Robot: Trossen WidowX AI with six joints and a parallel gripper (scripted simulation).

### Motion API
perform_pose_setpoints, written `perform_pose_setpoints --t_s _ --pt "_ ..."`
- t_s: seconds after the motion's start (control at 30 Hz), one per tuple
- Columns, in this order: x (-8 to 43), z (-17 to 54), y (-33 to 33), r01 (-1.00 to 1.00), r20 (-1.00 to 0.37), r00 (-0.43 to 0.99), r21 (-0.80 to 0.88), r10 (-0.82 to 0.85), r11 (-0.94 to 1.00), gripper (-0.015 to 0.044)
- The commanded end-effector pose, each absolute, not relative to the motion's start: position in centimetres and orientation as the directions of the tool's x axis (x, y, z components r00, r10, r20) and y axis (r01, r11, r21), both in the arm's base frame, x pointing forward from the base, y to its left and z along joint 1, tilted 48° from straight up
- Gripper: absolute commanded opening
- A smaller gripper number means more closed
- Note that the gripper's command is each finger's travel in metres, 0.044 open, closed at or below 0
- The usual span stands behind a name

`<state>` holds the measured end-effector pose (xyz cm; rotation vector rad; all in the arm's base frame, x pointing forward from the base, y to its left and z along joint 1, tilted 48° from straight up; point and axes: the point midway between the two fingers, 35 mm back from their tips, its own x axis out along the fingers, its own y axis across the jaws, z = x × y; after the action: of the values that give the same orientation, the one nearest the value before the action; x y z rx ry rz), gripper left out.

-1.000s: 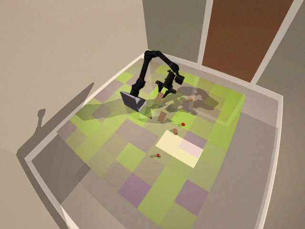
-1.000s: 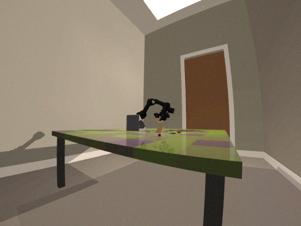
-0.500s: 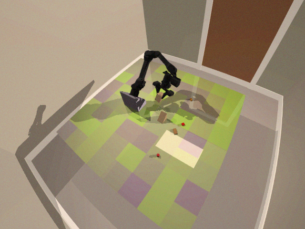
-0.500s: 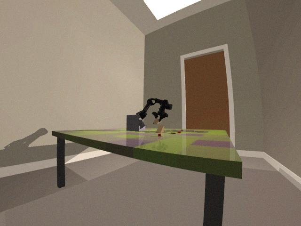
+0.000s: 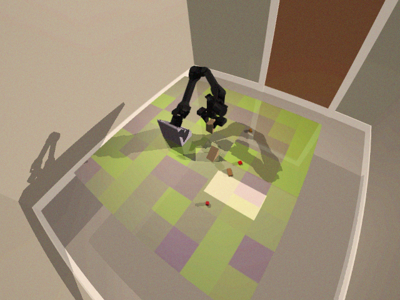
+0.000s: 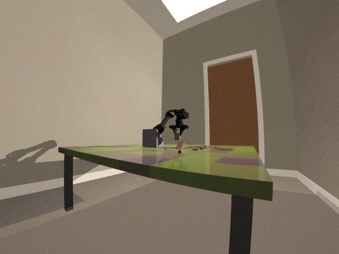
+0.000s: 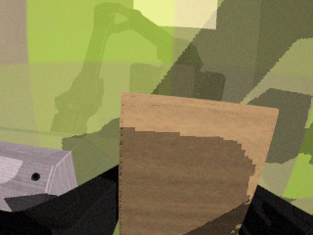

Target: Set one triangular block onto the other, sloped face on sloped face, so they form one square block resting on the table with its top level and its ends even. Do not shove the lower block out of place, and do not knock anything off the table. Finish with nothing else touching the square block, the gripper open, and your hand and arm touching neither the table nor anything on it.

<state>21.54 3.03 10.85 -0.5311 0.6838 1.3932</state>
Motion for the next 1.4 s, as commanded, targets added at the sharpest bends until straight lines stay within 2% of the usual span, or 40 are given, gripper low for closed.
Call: perform_pose_setpoints --t_s 0.0,0.23,1.37 --pt "21.6 10.9 2.8 -0.991 -0.670 0.083 0.021 0.737 0.130 0.0000" --pt "22.3 10.7 2.0 -0.991 -0.673 0.084 0.020 0.735 0.132 0.0000" --pt "28.3 4.4 -10.4 -0.991 -0.687 0.087 0.017 0.721 0.135 0.0000"
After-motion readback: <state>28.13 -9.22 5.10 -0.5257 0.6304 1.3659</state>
